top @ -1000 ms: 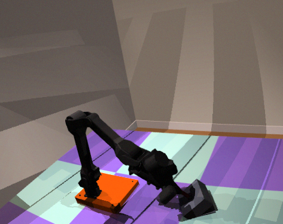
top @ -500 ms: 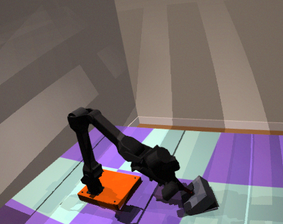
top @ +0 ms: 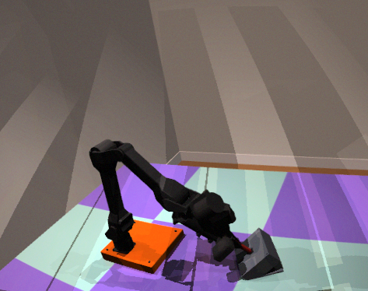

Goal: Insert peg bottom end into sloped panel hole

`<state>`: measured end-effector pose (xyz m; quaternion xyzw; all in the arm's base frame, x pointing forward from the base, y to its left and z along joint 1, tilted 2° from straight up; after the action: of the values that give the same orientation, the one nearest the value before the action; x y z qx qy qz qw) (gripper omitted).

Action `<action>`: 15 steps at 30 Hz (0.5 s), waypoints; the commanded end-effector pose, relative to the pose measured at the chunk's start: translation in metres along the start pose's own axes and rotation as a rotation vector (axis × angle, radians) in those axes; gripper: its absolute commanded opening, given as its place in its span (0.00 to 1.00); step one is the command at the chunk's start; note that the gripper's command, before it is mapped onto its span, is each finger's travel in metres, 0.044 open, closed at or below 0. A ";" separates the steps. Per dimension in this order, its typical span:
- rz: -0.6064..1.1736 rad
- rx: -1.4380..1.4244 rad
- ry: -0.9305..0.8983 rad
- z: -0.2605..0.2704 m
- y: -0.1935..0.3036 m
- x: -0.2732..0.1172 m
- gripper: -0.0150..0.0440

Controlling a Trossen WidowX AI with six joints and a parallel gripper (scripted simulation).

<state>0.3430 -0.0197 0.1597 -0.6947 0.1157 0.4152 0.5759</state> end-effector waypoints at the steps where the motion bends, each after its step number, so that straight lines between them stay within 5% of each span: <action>1: -0.001 0.004 0.002 0.000 0.000 0.003 0.25; 15: -0.001 0.004 0.002 0.000 0.000 0.013 0.25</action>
<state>0.3496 -0.0165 0.1525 -0.6947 0.1155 0.4151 0.5760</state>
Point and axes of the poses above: the point midway between the two fingers, 35 mm back from their tips, its own x axis out along the fingers, its own z axis across the jaws, y = z × x, the point moved 8 cm from there along -x, back along the fingers
